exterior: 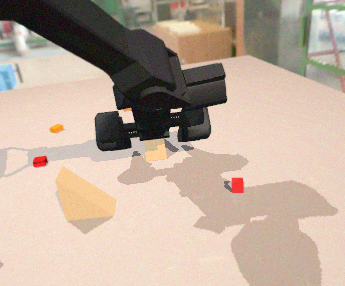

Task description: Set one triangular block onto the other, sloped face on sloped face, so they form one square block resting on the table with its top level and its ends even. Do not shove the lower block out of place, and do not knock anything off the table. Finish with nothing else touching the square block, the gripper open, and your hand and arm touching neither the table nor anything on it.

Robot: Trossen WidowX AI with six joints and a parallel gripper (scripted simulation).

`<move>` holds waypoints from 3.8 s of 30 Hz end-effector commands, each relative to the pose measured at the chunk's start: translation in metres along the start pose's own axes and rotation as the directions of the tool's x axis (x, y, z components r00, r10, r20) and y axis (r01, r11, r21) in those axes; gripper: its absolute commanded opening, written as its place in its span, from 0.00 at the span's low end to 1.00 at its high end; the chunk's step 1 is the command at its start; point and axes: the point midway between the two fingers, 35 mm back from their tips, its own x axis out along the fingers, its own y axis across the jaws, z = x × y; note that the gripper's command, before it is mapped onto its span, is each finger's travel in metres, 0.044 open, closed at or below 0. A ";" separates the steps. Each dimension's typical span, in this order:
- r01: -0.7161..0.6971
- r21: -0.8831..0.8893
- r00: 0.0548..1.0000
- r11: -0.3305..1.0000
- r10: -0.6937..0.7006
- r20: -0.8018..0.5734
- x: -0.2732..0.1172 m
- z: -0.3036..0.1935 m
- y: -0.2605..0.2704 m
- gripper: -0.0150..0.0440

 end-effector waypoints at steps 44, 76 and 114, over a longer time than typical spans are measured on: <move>0.000 0.000 1.000 1.000 0.000 0.005 -0.071 0.071 0.000 0.25; 0.160 0.672 0.940 0.724 0.097 -0.328 -0.056 0.076 0.005 0.25; 0.695 0.716 0.718 -0.066 0.004 -0.696 -0.060 0.094 0.000 0.25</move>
